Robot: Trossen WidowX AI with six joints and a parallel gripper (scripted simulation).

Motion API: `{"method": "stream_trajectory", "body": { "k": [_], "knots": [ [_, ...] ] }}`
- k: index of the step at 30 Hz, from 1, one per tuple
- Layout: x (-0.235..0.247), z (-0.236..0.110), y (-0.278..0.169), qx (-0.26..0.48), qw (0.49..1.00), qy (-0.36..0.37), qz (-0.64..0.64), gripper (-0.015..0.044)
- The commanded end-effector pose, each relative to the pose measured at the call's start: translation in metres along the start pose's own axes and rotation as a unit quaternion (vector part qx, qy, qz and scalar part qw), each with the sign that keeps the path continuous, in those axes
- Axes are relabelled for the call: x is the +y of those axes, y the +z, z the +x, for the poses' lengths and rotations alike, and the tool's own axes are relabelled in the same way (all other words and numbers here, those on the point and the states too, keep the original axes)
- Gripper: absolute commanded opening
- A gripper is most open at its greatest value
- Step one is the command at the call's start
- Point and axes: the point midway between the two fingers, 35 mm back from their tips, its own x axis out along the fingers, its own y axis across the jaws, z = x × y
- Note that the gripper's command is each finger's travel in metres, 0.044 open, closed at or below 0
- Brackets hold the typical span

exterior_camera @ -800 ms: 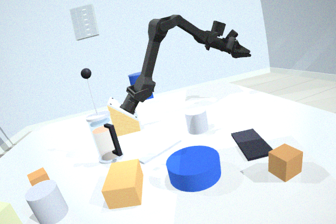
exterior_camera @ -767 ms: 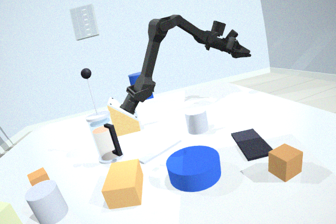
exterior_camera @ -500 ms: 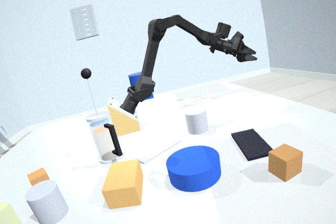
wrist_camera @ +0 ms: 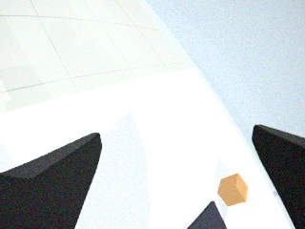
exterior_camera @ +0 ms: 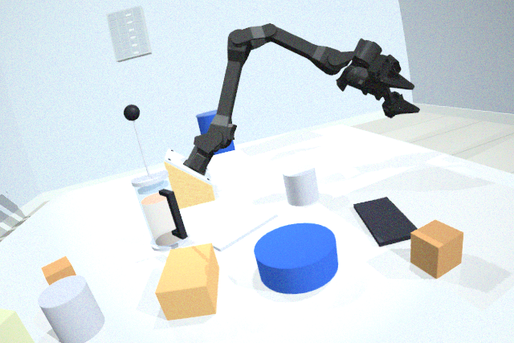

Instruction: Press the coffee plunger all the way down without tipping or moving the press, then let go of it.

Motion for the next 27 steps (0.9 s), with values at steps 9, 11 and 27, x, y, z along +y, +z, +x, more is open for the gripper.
{"method": "stream_trajectory", "body": {
  "k": [9, 11, 27],
  "knots": [
    [-0.143, 0.059, -0.114, 0.184, 0.976, -0.073, -0.086, 0.044],
    [-0.172, 0.057, -0.133, 0.216, 0.969, -0.087, -0.086, 0.044],
    [-0.343, -0.053, -0.271, 0.424, 0.894, -0.129, 0.073, 0.044]
  ]
}}
